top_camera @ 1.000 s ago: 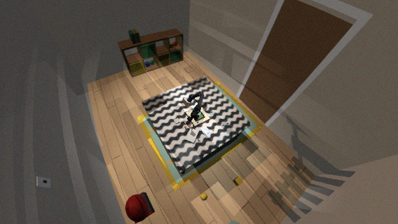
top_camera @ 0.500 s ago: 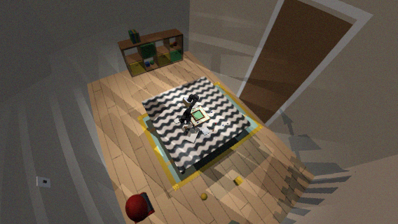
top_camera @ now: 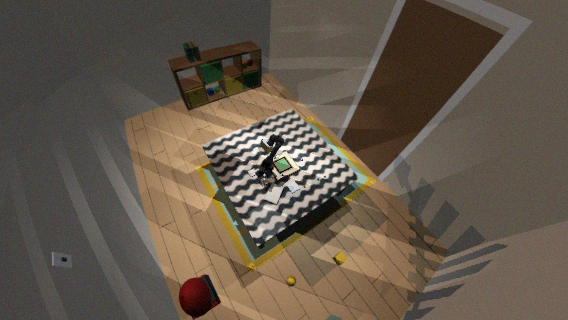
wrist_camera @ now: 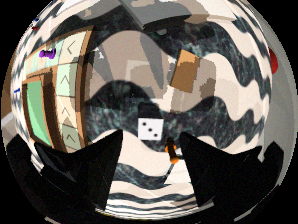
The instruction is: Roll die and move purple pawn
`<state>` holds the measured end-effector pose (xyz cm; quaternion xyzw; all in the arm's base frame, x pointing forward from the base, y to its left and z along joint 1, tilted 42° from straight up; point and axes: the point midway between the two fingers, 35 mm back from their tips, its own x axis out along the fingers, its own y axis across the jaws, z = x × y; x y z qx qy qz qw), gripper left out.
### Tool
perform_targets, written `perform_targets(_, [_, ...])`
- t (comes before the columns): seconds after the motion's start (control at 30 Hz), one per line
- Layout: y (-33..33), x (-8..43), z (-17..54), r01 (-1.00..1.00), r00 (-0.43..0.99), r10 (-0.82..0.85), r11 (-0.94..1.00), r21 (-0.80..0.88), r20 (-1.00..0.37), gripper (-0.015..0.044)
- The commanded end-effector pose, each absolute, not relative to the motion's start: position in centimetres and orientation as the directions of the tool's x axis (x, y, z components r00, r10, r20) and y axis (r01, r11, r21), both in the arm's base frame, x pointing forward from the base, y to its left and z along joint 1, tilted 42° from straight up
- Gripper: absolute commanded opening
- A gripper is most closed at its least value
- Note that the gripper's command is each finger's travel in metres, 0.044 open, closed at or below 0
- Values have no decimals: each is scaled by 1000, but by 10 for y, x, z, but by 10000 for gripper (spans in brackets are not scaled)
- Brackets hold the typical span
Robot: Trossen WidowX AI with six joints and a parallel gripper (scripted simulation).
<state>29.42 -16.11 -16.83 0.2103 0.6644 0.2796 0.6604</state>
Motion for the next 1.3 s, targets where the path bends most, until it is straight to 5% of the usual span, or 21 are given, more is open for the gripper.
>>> perform_targets(0.0, [-155,293,-173,-85,-39,655,750,656,-755,275])
perform_targets(0.47, [-142,293,-188,-85,-39,656,750,656,-754,275])
perform_targets(0.67, [-142,293,-188,-85,-39,656,750,656,-754,118])
perform_targets(0.87, [-142,293,-188,-85,-39,656,750,656,-754,78])
perform_targets(0.97, [-145,294,-186,-85,-39,655,750,656,-754,0])
perform_targets(1.27, [-184,299,-145,-84,-39,652,753,653,-757,0])
